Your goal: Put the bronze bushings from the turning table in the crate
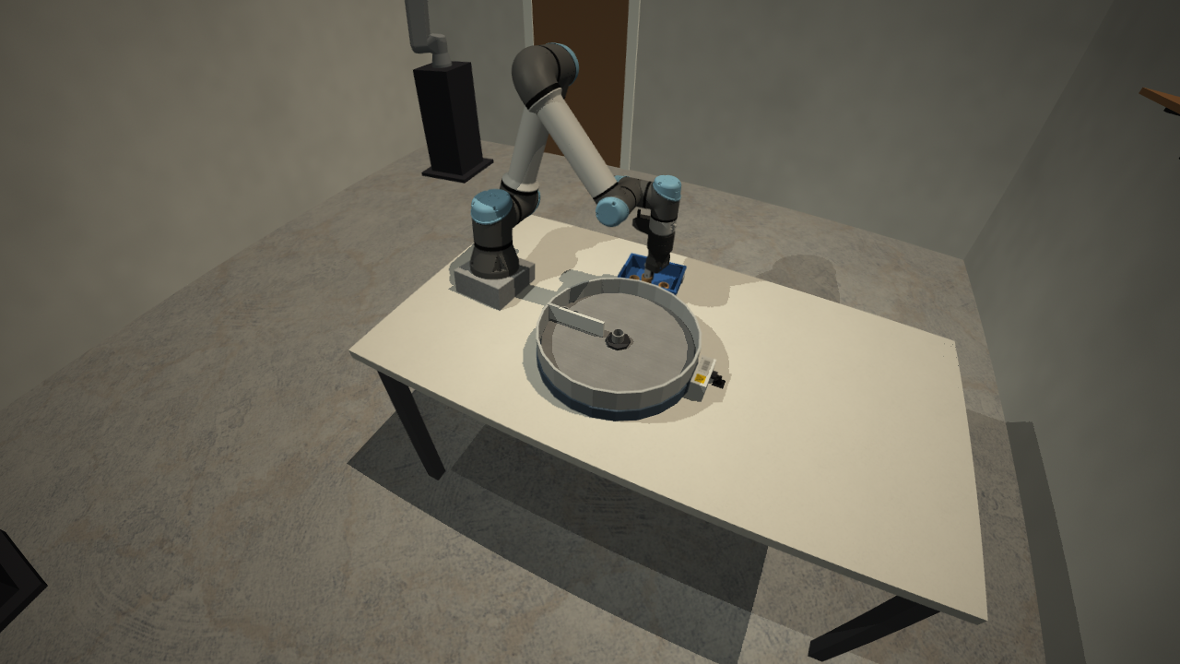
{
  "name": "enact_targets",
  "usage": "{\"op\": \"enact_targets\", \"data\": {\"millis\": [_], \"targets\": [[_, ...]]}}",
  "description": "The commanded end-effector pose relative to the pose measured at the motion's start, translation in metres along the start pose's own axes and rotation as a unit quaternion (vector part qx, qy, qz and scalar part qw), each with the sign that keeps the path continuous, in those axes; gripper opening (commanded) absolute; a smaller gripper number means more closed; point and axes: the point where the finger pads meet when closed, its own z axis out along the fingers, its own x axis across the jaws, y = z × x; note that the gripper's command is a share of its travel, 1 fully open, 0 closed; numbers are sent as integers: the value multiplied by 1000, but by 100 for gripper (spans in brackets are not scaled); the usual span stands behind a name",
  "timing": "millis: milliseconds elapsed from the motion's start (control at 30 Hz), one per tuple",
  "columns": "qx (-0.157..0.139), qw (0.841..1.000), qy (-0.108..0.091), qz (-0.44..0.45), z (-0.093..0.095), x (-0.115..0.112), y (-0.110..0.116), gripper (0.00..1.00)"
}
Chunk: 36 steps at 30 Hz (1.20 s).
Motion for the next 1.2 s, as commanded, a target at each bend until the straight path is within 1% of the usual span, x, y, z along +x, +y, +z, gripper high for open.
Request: {"op": "enact_targets", "data": {"millis": [0, 300, 467, 867, 1033, 1167], "targets": [[-1, 1000, 0, 0, 2, 0, 0, 0], [-1, 1000, 0, 0, 2, 0, 0, 0], [-1, 1000, 0, 0, 11, 0, 0, 0], [-1, 1000, 0, 0, 11, 0, 0, 0], [-1, 1000, 0, 0, 19, 0, 0, 0], [-1, 1000, 0, 0, 19, 0, 0, 0]]}}
